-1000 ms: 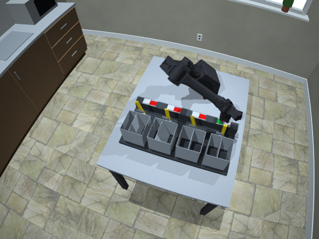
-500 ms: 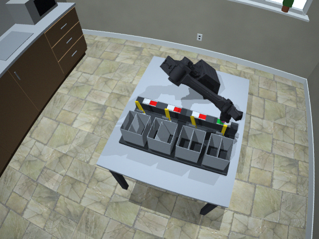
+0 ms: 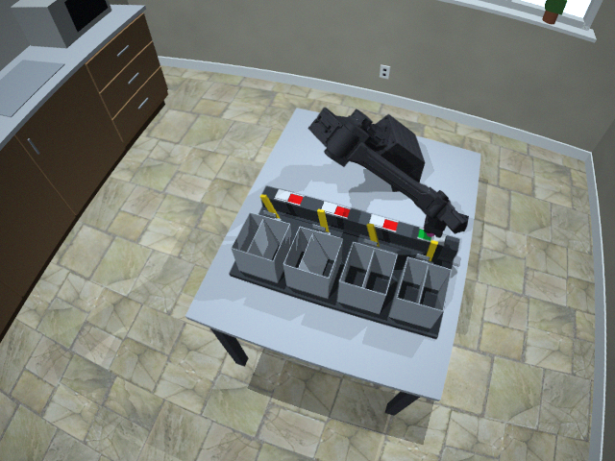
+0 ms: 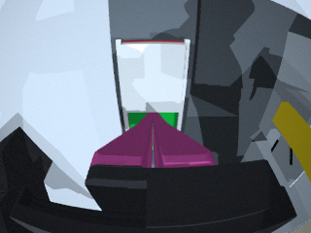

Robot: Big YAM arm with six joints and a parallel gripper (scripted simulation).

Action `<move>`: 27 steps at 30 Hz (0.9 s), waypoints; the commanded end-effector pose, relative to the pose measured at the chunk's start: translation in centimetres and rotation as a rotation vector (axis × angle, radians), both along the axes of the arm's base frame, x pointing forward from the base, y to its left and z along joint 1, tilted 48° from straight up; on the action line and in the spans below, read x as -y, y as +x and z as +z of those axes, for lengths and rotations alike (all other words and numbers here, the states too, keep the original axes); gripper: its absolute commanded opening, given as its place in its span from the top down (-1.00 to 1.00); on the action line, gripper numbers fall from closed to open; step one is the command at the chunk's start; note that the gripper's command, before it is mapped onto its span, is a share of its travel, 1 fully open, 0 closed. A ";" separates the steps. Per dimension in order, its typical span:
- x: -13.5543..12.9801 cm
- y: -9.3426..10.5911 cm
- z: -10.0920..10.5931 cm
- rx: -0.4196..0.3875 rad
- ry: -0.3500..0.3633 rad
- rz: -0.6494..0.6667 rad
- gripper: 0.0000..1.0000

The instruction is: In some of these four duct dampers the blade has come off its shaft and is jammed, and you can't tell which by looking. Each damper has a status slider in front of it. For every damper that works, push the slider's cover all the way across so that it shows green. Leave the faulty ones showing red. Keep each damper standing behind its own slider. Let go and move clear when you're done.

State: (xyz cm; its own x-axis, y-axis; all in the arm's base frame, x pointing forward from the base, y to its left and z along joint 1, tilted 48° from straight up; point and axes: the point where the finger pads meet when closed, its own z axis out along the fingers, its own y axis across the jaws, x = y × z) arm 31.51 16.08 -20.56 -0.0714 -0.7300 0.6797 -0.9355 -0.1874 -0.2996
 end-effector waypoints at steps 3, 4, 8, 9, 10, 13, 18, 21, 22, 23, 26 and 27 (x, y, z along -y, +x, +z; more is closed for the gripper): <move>0.0 0.7 0.6 0.012 0.024 -0.010 1.00; 0.2 0.6 0.6 0.009 0.021 -0.010 1.00; 0.7 0.2 0.2 -0.003 0.008 -0.010 1.00; 0.6 0.2 0.2 -0.003 0.008 -0.010 1.00; 0.5 0.4 0.2 0.000 0.011 -0.010 1.00; 0.4 0.4 0.3 0.000 0.011 -0.010 1.00; -1.4 0.1 1.2 0.017 0.024 0.010 1.00; -2.5 0.3 1.7 0.026 0.035 0.013 1.00; -3.0 0.4 1.9 0.029 0.039 0.013 1.00; -3.2 0.3 2.1 0.029 0.039 0.013 1.00; -3.8 -0.1 2.7 0.029 0.041 0.013 1.00; -4.0 -0.2 2.9 0.029 0.041 0.013 1.00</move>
